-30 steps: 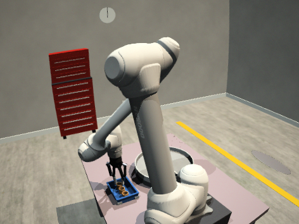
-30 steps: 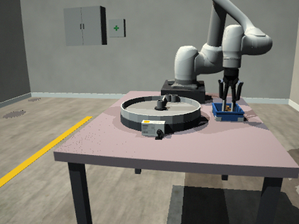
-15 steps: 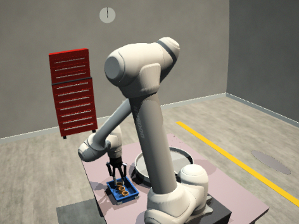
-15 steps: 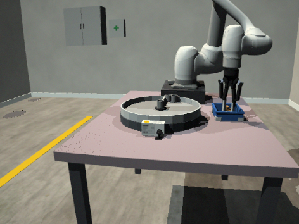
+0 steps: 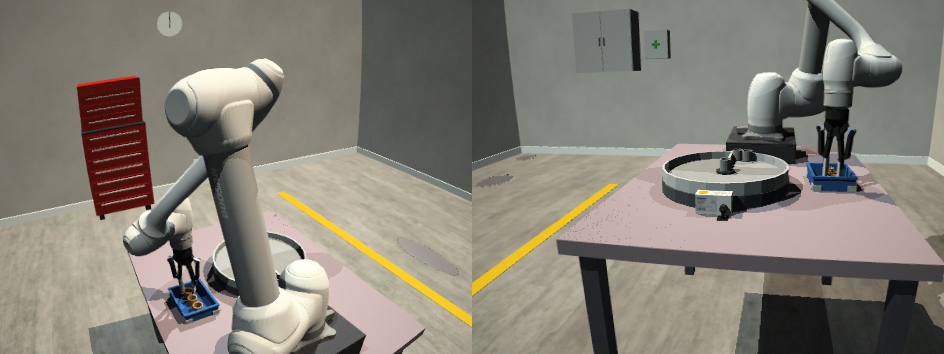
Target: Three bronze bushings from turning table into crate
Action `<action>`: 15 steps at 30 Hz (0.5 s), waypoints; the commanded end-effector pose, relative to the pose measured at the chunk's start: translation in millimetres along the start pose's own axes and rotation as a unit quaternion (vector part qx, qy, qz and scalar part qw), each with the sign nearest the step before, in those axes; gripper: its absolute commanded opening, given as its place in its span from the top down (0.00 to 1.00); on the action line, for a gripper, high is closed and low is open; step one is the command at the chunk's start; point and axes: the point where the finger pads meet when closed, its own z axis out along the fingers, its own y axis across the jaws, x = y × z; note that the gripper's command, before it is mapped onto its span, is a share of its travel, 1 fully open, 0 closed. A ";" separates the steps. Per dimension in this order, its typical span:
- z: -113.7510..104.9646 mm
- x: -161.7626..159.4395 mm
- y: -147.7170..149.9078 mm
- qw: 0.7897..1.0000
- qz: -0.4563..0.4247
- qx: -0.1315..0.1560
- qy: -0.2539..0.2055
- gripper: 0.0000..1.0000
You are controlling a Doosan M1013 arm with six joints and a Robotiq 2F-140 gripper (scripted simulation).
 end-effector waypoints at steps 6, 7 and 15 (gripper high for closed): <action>-7.1 0.0 0.0 1.000 0.000 0.000 0.000 0.72; -9.6 0.0 0.0 1.000 0.000 0.000 0.000 0.72; -42.3 0.0 0.1 1.000 0.000 0.000 0.000 0.72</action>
